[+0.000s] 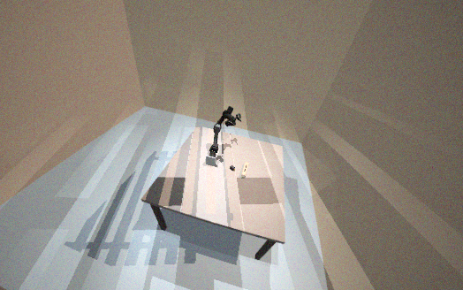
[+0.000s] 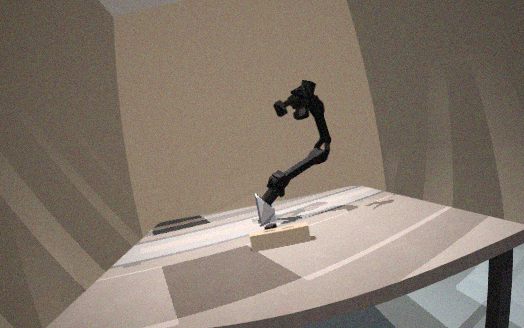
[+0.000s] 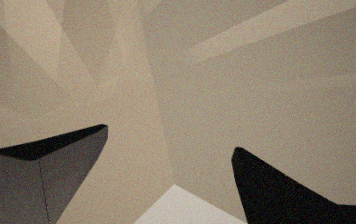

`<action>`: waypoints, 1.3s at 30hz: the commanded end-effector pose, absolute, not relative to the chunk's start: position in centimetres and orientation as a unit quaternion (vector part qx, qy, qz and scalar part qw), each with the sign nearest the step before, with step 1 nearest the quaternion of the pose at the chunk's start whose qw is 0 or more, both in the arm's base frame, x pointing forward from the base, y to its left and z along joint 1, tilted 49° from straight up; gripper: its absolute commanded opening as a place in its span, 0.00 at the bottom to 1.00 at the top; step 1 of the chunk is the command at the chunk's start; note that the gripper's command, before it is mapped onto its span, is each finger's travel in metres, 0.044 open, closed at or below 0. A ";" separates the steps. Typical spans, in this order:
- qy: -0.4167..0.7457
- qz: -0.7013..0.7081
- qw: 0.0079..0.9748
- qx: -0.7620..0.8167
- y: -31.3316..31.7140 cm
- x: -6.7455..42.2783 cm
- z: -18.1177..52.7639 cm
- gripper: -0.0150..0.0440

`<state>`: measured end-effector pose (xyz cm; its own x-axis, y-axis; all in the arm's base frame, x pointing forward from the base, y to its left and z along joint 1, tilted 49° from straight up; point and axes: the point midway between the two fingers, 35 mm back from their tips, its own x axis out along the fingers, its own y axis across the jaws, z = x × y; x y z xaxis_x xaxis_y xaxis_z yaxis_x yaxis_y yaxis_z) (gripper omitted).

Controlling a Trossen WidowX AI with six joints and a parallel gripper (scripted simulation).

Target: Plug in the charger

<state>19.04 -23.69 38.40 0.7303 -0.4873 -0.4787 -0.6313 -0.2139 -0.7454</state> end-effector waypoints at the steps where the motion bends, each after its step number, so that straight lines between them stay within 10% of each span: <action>1: 0.360 0.071 0.515 -0.774 -23.7 19.1 38.3 0.98; 39: 0.411 0.191 0.848 -0.276 -21.1 28.3 19.3 1.00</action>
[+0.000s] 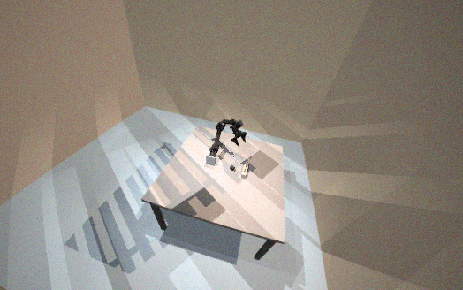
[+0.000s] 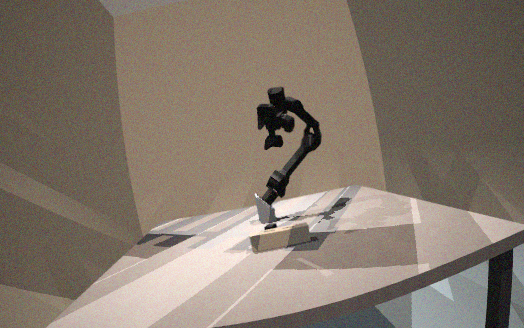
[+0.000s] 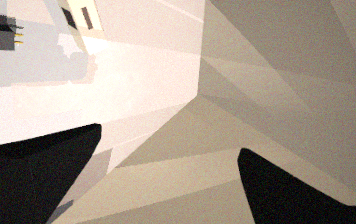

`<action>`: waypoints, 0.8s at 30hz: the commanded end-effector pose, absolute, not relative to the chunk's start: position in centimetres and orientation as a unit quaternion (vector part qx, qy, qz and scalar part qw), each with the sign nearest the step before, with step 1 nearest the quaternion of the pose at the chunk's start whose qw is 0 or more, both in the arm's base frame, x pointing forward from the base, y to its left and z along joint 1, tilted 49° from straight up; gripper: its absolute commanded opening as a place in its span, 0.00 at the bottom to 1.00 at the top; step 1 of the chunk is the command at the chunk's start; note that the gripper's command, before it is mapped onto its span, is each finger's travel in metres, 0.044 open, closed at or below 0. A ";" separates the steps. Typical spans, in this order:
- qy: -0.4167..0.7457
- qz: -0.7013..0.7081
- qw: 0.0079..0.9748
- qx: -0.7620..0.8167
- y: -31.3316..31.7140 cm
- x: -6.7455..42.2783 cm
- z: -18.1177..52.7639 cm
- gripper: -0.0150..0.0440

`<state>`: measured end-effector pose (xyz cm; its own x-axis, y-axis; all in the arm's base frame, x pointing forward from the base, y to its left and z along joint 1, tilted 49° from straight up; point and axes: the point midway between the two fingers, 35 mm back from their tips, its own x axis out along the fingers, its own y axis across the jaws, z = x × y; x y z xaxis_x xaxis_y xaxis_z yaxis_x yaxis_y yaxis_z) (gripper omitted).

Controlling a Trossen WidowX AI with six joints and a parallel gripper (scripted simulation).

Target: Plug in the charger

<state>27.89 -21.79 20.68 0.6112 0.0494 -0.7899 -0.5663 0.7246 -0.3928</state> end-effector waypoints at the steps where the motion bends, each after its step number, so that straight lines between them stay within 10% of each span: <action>1: 0.415 0.193 0.850 -0.260 -20.9 28.4 18.8 1.00; 24: 0.539 0.215 0.805 0.121 -13.9 29.5 7.9 1.00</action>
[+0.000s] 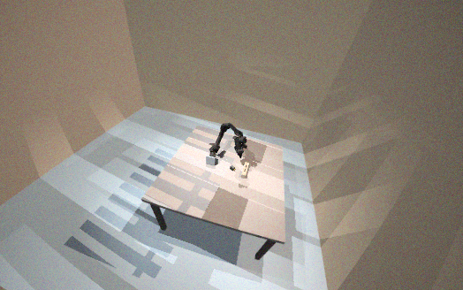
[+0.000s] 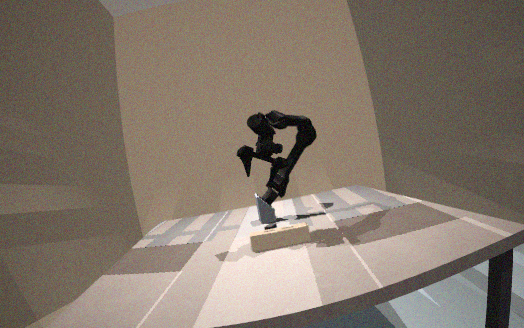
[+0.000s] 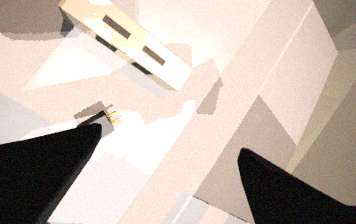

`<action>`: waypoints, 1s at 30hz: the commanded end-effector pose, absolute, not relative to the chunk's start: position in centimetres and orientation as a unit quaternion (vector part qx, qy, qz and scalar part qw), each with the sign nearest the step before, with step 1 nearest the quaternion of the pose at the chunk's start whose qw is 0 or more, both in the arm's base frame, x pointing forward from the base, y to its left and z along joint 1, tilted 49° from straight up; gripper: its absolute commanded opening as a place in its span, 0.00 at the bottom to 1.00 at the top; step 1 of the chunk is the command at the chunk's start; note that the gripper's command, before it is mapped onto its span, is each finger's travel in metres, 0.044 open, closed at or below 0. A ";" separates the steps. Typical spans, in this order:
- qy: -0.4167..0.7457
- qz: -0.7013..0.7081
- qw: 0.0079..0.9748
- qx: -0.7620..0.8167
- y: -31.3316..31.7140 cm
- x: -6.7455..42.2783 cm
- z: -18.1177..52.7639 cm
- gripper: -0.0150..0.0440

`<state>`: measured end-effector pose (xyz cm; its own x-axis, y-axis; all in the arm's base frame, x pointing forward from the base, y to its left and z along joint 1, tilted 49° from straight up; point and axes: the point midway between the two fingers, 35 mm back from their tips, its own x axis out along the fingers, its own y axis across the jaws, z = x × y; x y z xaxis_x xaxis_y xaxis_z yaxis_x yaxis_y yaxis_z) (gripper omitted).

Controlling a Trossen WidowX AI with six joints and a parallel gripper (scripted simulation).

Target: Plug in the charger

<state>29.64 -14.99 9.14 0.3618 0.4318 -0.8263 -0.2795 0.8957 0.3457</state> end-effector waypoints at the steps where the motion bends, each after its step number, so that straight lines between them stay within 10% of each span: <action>1: 0.546 0.214 0.799 0.136 -13.6 29.4 7.5 1.00; 30: 0.713 0.108 0.513 0.465 -3.3 25.3 -0.5 1.00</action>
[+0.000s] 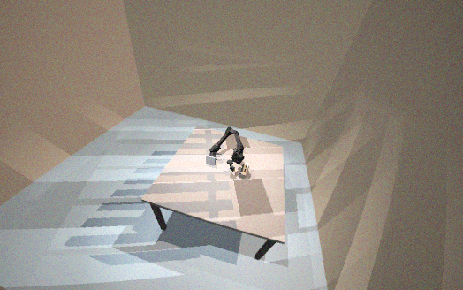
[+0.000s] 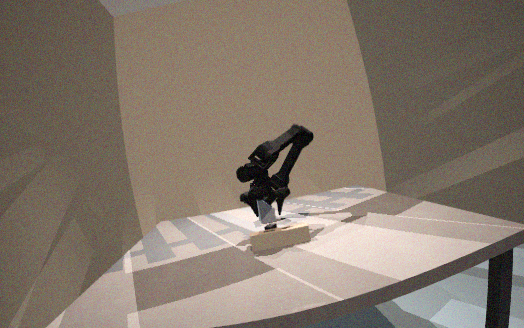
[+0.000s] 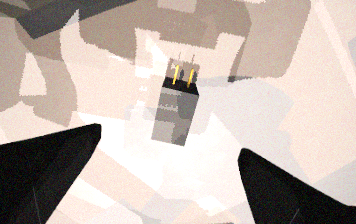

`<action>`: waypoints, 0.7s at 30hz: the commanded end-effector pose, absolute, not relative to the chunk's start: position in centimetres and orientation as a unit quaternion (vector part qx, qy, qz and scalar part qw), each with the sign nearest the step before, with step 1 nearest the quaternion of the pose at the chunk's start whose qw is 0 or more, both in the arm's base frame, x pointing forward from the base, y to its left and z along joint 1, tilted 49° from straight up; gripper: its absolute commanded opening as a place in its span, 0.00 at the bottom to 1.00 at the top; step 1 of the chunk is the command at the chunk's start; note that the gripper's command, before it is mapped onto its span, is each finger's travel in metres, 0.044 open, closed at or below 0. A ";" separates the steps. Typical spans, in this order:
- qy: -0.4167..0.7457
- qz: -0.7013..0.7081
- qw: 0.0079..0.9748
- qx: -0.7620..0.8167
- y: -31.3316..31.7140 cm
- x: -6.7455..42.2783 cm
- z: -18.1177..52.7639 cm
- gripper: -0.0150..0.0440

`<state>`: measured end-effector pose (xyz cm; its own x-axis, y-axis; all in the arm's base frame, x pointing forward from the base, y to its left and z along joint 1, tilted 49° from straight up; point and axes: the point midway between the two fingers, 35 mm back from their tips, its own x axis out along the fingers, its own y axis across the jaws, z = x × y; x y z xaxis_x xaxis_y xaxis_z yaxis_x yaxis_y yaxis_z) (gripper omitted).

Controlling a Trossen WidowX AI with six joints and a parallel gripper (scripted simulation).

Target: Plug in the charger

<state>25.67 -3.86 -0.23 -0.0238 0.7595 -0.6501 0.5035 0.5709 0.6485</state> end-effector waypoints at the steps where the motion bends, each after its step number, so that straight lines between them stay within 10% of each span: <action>1: 0.713 0.108 0.513 0.465 -3.3 25.3 -0.5 1.00; 21: 0.713 0.108 0.513 0.465 -1.8 25.5 -1.9 1.00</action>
